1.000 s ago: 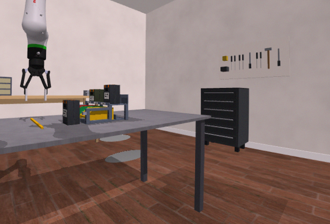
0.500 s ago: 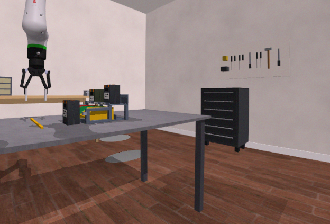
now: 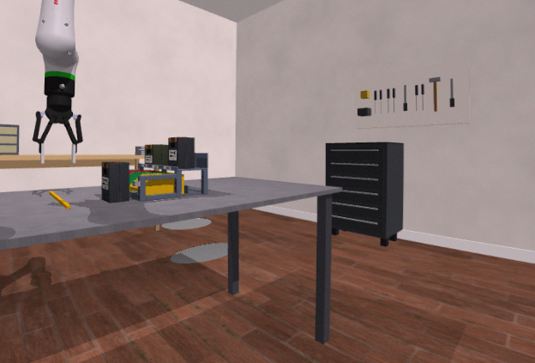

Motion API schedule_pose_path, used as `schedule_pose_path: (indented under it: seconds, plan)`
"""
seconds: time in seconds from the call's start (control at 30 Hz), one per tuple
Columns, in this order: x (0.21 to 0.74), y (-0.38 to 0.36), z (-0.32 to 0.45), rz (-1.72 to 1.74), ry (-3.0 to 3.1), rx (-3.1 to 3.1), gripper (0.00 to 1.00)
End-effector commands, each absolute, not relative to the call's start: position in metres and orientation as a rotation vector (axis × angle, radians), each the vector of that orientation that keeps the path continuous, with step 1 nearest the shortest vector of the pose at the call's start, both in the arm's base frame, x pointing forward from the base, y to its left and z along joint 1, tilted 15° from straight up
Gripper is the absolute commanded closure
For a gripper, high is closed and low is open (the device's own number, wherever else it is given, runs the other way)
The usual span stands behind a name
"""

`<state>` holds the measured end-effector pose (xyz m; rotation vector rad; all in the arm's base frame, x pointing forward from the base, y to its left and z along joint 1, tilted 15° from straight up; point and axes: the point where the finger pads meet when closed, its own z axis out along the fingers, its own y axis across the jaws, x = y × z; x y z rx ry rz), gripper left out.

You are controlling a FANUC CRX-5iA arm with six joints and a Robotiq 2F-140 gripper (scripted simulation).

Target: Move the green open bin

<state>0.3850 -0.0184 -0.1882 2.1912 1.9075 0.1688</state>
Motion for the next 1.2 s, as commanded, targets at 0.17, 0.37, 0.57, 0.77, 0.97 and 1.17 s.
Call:
schedule_pose_path:
  seconds: [0.17, 0.37, 0.57, 0.77, 0.97, 1.17]
  plan:
    - [0.385, -0.019, -0.188, 0.213, 1.920, 2.196, 0.43]
    - [0.423, -0.023, -0.178, 0.233, 1.931, 2.203, 0.43]
    - [0.433, -0.025, -0.175, 0.249, 1.936, 2.205, 0.43]
    - [0.433, -0.025, -0.175, 0.249, 1.936, 2.205, 0.43]
    - [0.481, -0.031, -0.162, 0.249, 1.936, 2.205, 0.43]
    - [0.481, -0.031, -0.162, 0.249, 1.936, 2.205, 0.43]
